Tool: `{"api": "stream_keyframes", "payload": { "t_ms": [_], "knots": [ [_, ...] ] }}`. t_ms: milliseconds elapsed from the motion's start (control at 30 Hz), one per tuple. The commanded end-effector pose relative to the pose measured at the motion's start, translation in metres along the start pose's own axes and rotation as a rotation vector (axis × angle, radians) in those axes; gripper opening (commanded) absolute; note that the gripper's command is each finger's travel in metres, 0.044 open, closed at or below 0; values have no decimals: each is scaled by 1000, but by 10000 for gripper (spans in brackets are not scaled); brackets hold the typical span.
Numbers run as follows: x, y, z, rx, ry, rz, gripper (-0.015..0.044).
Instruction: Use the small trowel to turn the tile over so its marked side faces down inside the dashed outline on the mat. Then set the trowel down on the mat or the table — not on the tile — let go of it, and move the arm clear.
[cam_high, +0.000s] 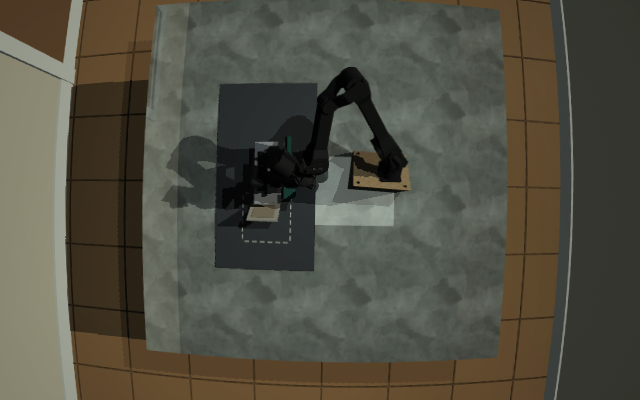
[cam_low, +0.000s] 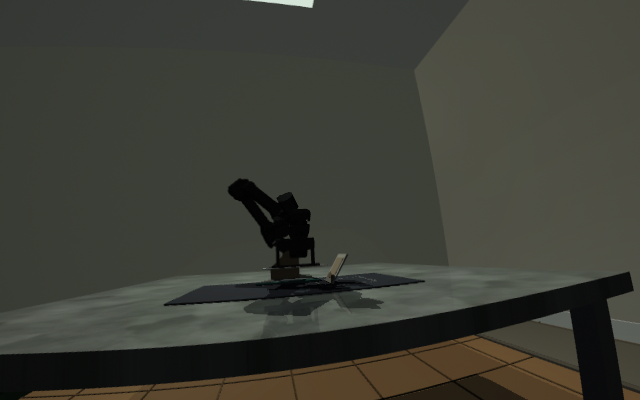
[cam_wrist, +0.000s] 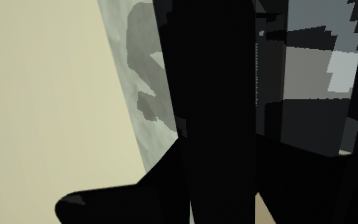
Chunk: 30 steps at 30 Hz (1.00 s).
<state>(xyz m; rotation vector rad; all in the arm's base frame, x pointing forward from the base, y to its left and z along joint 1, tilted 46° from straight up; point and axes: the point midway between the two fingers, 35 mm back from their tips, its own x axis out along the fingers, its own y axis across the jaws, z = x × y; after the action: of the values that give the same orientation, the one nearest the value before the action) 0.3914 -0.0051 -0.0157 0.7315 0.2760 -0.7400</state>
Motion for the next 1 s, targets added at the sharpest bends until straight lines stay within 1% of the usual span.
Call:
{"api": "stream_keyframes", "payload": {
  "t_ms": [0, 500, 967],
  "knots": [
    [-2, 7, 4, 9, -3, 11, 0],
    [-20, 26, 59, 8, -4, 10, 0],
    [-21, 26, 60, 8, -4, 10, 0]
  ]
}}
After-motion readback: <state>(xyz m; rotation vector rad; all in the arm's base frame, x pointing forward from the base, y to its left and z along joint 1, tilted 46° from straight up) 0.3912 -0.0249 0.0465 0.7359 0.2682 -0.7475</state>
